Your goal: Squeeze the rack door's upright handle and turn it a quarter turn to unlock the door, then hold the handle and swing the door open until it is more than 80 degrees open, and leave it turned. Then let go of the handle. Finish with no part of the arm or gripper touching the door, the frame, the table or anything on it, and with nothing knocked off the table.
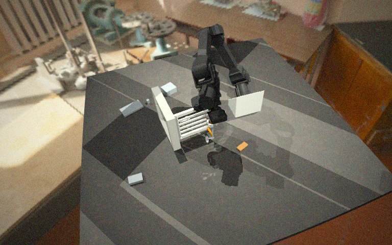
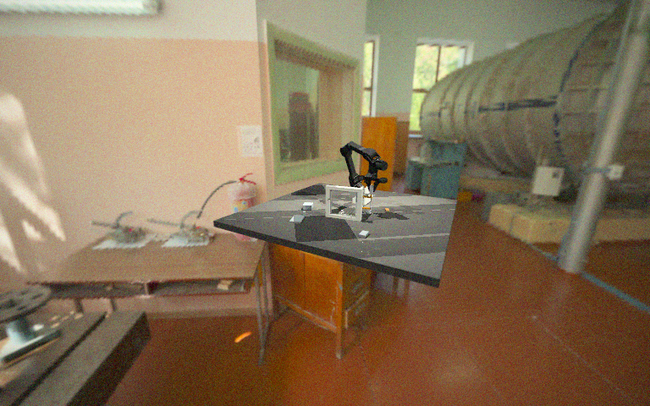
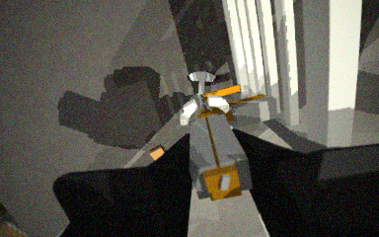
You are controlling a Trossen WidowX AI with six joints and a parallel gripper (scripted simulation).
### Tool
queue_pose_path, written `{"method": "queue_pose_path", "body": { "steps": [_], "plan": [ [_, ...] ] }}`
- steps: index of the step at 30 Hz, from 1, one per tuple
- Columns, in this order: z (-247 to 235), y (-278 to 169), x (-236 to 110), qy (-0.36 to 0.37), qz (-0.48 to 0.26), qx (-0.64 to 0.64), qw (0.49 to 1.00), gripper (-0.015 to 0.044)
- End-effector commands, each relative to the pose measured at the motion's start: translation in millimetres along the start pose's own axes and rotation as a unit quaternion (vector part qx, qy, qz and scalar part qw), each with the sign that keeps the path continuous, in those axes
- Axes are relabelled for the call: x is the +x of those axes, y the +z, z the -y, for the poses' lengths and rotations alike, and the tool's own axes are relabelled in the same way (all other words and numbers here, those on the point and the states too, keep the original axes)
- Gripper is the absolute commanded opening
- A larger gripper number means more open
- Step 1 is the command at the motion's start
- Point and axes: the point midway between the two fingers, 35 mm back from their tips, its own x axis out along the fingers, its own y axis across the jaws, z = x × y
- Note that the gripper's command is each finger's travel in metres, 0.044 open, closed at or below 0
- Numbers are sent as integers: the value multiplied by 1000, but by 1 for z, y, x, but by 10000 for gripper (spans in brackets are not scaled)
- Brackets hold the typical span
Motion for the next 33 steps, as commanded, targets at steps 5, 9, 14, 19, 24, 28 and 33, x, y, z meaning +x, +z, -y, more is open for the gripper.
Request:
{"method": "queue_pose_path", "body": {
  "steps": [5, 9, 14, 19, 24, 28, 33],
  "plan": [
    [0, 0, 0, 0, -1, 7, 1000, 289],
    [0, 0, -2, 0, -1, 7, 1000, 299],
    [-1, 1, -8, 0, -1, 7, 1000, 299],
    [-1, 1, -14, 0, -1, 7, 1000, 299],
    [-1, 1, -20, 0, -1, 7, 1000, 299],
    [-2, 1, -25, 0, -1, 7, 1000, 299],
    [-2, 1, -31, 0, -1, 7, 1000, 299]
  ]
}}
